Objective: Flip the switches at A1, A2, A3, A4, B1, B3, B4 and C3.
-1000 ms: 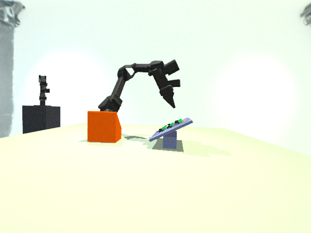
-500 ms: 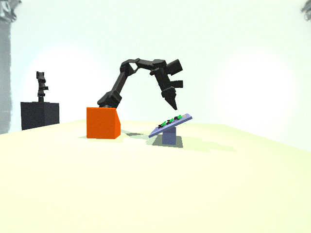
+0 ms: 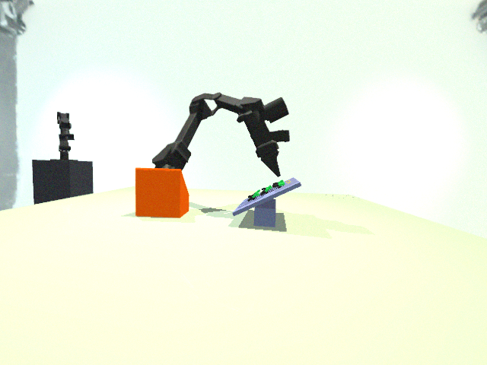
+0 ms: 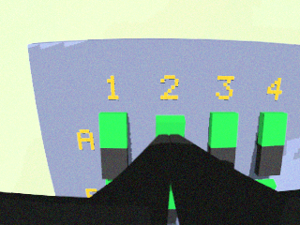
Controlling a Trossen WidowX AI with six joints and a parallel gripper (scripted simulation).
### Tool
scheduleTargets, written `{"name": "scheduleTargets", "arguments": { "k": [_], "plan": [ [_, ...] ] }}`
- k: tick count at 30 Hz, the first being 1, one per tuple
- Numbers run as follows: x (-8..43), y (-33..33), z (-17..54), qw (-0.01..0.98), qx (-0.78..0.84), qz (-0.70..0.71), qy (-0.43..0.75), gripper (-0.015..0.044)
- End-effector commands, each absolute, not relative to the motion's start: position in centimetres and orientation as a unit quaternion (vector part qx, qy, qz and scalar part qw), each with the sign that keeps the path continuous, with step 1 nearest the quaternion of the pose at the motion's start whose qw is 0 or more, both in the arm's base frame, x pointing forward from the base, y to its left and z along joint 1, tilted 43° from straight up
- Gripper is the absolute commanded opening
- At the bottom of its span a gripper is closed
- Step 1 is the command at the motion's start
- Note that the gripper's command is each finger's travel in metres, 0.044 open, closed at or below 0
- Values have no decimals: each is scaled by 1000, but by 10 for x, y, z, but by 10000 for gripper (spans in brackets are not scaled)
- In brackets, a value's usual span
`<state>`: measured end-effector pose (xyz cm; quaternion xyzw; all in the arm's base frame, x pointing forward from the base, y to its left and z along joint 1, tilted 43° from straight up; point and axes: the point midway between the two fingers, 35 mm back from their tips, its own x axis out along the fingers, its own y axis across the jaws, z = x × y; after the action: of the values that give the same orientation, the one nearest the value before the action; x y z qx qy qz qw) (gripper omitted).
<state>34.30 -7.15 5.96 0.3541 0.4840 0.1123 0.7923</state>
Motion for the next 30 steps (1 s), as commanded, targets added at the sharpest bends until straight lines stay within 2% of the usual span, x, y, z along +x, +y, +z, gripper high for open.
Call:
{"name": "scheduleTargets", "arguments": {
  "k": [1,30],
  "plan": [
    [346,-68,52,789,356,111,488,0],
    [347,-66,50,789,356,111,488,0]
  ]
}}
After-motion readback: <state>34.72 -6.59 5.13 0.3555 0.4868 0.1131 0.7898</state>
